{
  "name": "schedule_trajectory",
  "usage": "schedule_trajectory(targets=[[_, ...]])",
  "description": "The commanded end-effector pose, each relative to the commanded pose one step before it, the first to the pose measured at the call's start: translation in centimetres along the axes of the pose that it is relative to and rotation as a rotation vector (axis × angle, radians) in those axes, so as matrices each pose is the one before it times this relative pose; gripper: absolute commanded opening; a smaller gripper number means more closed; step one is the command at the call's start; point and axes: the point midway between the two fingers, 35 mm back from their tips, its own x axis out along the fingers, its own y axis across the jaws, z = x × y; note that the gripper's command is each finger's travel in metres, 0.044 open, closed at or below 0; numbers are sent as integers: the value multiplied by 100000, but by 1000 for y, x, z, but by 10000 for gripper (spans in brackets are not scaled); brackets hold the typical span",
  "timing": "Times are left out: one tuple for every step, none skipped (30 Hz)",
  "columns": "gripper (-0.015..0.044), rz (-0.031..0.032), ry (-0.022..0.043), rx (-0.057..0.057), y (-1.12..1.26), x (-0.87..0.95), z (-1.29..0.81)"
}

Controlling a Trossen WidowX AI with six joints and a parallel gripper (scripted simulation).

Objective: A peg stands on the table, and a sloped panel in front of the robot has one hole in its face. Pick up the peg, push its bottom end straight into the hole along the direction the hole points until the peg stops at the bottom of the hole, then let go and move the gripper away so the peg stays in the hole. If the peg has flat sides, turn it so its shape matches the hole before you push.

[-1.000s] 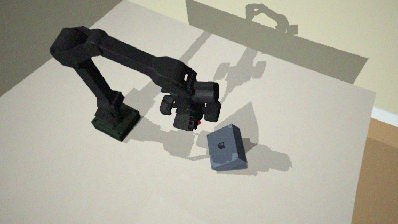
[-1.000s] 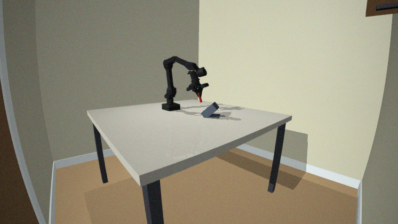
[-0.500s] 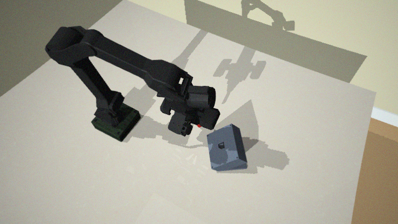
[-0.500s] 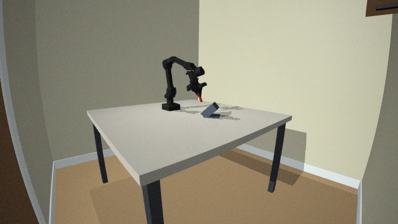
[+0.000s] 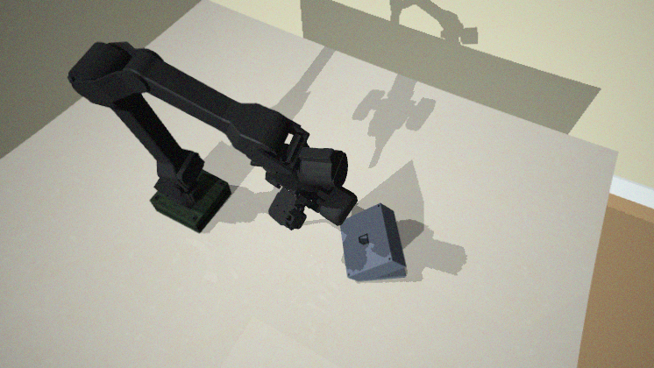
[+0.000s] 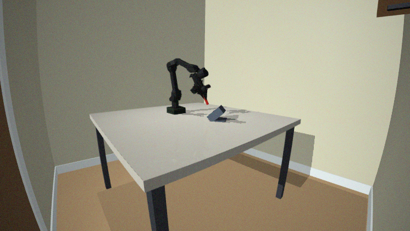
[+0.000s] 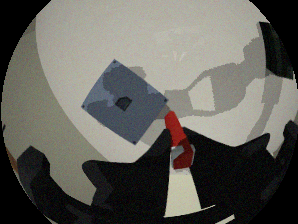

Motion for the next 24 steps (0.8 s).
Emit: schedule_trajectory(targets=[[0, 671, 1567, 5708, -47, 48, 284], [0, 395, 336, 1286, 65, -39, 52], [0, 393, 339, 1284, 65, -39, 51], [0, 391, 342, 1281, 66, -40, 50], [0, 389, 344, 1279, 67, -40, 50], [0, 387, 347, 1277, 67, -40, 49], [0, 385, 350, 1274, 68, -41, 48], [0, 382, 352, 1272, 68, -41, 47], [0, 380, 355, 1269, 69, -41, 46], [0, 378, 358, 1267, 69, -42, 46], [0, 376, 360, 1265, 70, -42, 45], [0, 374, 363, 1262, 71, -43, 44], [0, 371, 366, 1260, 71, -43, 43], [0, 369, 368, 1257, 72, -43, 42], [0, 367, 371, 1255, 72, -44, 41], [0, 365, 374, 1252, 72, -44, 40], [0, 362, 376, 1250, 73, -44, 40], [0, 360, 379, 1247, 73, -45, 39], [0, 357, 381, 1245, 74, -45, 38], [0, 355, 384, 1242, 74, -45, 37], [0, 352, 386, 1240, 75, -46, 36], [0, 350, 389, 1237, 75, -46, 35], [0, 347, 391, 1235, 75, -46, 34], [0, 345, 394, 1232, 76, -47, 33]])
